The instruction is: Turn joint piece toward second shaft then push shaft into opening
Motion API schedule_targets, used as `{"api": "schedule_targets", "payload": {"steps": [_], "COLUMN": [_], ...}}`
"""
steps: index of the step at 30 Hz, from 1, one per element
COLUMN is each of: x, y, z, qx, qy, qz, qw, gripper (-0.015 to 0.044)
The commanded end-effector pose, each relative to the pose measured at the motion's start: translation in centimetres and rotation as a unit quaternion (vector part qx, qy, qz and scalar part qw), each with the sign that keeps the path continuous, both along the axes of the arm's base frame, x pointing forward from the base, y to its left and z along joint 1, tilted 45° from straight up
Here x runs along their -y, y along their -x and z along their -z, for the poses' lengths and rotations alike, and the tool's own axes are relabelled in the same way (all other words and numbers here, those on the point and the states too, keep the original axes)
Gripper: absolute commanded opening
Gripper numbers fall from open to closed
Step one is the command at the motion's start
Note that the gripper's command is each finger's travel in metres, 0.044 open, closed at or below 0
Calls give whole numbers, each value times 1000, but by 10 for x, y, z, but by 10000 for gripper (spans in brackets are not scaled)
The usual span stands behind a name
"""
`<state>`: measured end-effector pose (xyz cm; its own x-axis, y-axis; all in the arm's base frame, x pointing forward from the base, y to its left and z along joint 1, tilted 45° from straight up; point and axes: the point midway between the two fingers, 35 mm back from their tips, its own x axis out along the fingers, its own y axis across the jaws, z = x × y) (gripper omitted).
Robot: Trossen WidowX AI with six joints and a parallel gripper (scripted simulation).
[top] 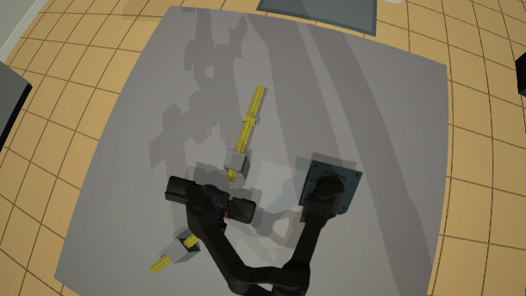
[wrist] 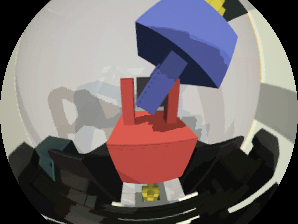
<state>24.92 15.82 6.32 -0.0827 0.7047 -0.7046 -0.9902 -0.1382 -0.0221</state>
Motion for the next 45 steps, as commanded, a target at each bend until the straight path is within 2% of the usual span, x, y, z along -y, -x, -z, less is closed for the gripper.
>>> {"api": "schedule_targets", "payload": {"steps": [1, 4, 15, 29, 33, 39, 45], "x": [0, 0, 0, 0, 19, 20, 30], "y": [0, 0, 0, 0, -2, -2, -7], "z": [0, 0, 0, 0, -18, -20, -28], "qx": [0, 0, 0, 0, -5, -5, -59], "qy": [0, 0, 0, 0, -2, -3, 7], "qz": [0, 0, 0, 0, 3, 3, 59], "qw": [1000, 1000, 1000, 1000, 1000, 1000, 997], "gripper": [131, 147, 436, 440, 440, 440, 440]}}
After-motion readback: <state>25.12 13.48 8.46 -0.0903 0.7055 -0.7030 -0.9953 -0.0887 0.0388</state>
